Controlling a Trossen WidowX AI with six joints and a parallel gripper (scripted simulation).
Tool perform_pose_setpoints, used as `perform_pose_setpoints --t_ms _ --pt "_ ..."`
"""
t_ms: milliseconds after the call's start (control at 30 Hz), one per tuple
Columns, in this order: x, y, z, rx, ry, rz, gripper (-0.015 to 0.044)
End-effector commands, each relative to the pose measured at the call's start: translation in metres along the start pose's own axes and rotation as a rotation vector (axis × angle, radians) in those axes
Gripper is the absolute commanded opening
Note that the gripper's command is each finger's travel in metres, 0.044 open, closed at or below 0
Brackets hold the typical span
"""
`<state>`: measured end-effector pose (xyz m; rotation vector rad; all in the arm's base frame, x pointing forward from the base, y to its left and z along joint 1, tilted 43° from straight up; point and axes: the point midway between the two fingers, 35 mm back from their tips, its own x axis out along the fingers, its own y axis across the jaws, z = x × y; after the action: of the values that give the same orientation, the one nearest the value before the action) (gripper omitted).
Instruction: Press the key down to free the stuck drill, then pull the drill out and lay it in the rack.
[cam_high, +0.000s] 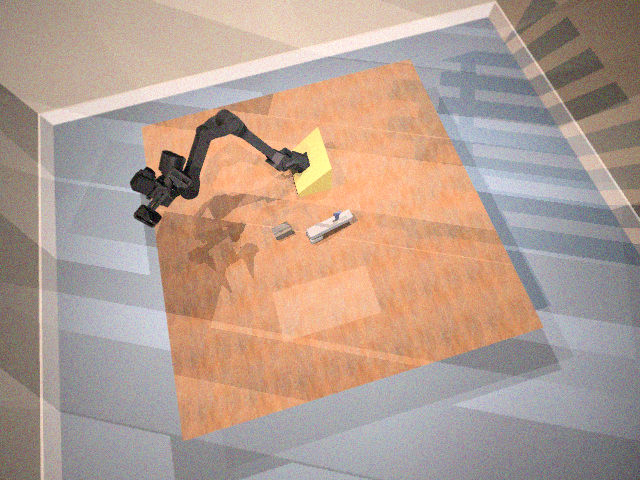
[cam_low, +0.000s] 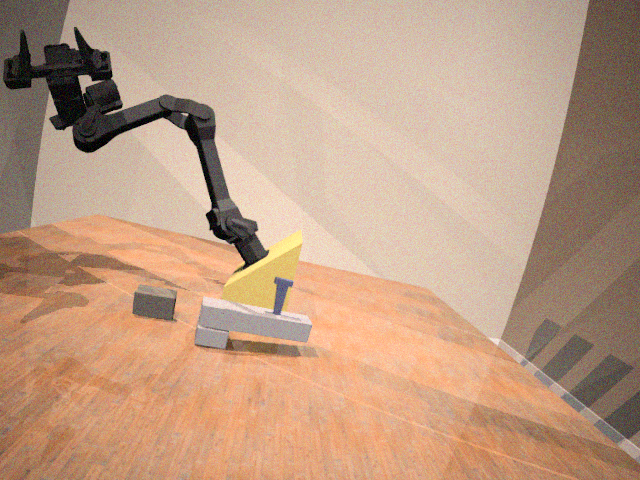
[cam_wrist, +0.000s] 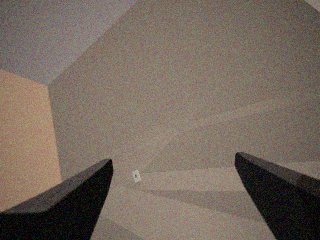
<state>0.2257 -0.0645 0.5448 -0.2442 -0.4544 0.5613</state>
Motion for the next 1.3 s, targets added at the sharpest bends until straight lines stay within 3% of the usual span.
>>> perform_pose_setpoints --t_ms 0,467,933,1267 --pt "0.0 0.0 0.0 0.0 0.0 0.0 0.0374" --pt "0.016 -0.019 -0.01 0.148 -0.089 -0.014 0.0006" --pt "0.09 -0.059 -0.113 0.751 -0.12 -0.154 0.0" --pt "0.146 -0.033 -0.25 1.121 0.139 -0.382 0.0"
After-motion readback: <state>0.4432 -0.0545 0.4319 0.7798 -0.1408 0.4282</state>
